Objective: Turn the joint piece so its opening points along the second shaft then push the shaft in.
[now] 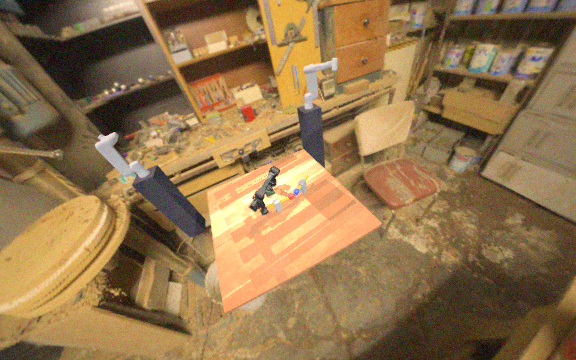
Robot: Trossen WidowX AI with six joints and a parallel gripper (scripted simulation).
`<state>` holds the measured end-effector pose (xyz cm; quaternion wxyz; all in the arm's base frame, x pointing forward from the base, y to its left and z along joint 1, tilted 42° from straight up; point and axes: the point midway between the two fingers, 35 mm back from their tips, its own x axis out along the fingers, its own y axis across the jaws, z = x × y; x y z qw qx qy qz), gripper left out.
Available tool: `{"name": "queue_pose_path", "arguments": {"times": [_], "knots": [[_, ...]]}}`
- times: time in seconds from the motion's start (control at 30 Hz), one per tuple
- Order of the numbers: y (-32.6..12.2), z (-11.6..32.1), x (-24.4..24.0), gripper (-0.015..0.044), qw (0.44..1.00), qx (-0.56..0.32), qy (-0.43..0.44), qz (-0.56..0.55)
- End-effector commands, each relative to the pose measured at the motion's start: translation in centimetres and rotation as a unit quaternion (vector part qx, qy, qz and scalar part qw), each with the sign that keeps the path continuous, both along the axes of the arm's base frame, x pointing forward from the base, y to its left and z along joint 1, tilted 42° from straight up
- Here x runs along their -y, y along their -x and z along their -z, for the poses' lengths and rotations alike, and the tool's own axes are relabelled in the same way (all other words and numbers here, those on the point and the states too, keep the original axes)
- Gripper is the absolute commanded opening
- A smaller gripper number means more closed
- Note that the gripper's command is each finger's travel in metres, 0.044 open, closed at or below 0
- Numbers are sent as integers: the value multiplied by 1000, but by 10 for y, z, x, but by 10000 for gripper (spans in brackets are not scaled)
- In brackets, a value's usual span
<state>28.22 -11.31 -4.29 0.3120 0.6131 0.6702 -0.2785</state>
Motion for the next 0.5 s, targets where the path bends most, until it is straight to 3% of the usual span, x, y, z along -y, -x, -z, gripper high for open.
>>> {"name": "queue_pose_path", "arguments": {"times": [0.0,0.47], "knots": [[0,-4,-6,0,1000,-1,-1,2],[2,-18,-22,0,1000,-1,-2,2]]}}
